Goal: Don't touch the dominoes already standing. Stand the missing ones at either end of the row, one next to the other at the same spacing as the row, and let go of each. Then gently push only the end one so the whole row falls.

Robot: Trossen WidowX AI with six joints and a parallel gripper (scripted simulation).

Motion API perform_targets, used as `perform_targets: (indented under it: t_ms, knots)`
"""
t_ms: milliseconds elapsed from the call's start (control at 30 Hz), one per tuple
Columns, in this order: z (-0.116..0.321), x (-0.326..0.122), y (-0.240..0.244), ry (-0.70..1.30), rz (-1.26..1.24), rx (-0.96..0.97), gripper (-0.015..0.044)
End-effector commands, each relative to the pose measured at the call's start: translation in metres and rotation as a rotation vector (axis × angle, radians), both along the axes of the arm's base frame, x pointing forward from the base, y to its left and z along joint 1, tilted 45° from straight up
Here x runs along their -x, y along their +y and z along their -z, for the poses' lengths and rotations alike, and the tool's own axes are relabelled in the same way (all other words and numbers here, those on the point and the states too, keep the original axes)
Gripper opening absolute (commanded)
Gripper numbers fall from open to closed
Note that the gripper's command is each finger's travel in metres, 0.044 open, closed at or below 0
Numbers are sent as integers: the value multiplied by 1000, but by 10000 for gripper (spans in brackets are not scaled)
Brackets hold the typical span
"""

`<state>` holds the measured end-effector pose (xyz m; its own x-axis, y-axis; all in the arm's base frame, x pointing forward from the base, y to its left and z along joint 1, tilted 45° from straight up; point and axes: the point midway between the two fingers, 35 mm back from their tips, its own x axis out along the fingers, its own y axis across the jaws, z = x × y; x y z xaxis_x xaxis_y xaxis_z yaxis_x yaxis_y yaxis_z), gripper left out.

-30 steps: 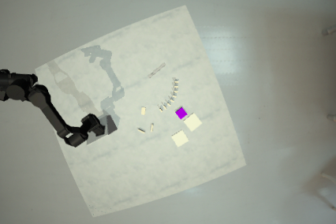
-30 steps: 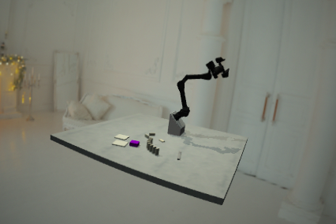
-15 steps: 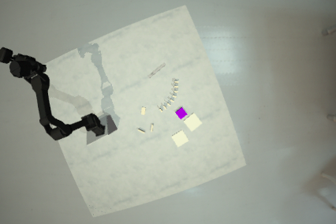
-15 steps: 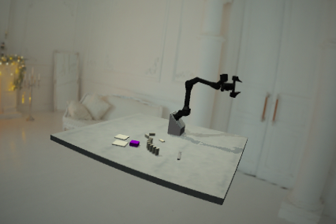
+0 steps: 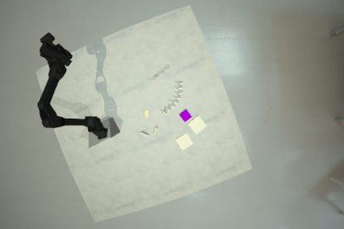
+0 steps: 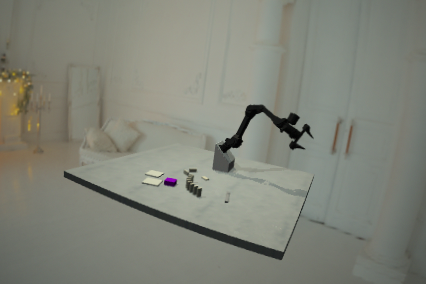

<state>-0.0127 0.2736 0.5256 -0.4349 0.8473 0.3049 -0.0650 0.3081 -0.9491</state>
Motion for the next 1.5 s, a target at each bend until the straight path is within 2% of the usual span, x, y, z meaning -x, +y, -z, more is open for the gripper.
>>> perform_targets:
  t_ms: [0,200,400,633,833,1167,1467]
  knots:
    - [33,-39,32,64,87,131,440]
    - [101,-117,66,183,253,358,440]
    - [178,-196,70,344,407,573,440]
    - [273,-272,42,593,560,810,440]
    - [357,-319,-9,864,669,995,440]
    - [475,-339,-113,1428,770,1208,440]
    - [541,-302,-188,1908,700,1291,440]
